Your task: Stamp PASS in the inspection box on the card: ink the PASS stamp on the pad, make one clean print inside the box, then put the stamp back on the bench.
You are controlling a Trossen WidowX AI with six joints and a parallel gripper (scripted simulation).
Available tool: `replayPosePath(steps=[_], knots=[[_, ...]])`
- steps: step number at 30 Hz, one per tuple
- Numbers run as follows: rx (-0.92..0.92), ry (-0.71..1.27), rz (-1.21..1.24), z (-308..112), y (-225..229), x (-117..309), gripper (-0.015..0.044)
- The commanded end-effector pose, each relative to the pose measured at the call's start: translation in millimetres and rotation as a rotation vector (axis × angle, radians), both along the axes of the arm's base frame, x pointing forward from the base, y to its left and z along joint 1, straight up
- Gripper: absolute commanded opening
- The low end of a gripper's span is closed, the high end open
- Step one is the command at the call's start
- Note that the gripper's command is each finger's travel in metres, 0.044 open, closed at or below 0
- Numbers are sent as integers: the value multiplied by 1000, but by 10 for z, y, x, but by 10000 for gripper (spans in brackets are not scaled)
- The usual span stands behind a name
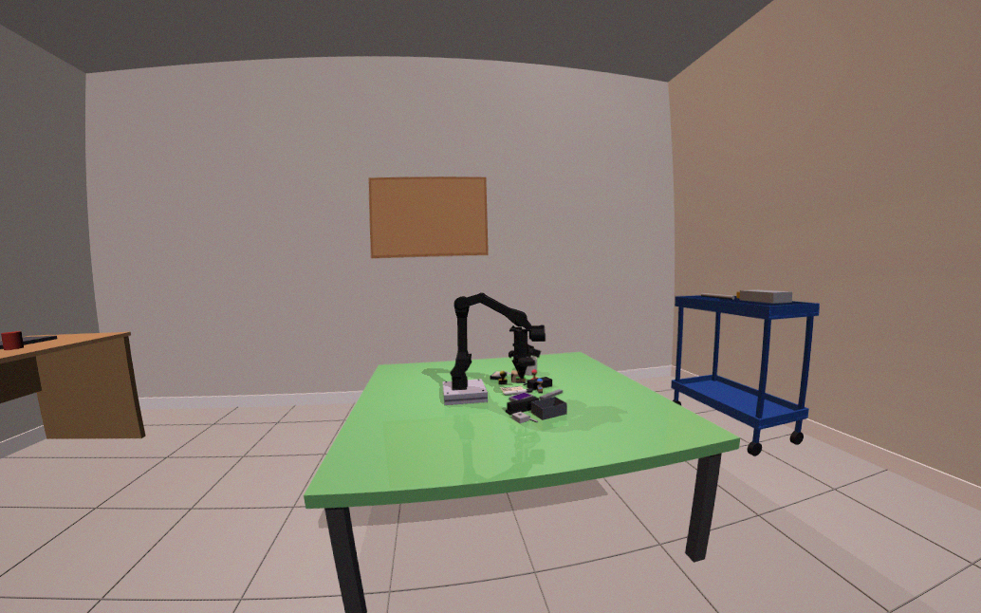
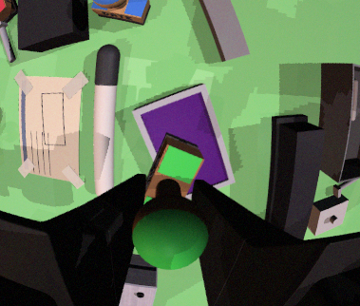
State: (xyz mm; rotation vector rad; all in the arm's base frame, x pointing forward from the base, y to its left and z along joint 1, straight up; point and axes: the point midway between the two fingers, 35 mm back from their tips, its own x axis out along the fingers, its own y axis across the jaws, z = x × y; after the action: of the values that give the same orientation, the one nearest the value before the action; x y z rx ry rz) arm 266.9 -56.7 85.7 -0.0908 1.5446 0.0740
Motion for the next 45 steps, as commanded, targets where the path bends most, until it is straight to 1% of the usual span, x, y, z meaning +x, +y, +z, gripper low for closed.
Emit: replayPosePath(steps=[1,22,45], knots=[[-1,-1,46,9,161,22,0],[0,-1,333,8,1081,-56,0],[0,-3,335,-121,1092,-41,0]])
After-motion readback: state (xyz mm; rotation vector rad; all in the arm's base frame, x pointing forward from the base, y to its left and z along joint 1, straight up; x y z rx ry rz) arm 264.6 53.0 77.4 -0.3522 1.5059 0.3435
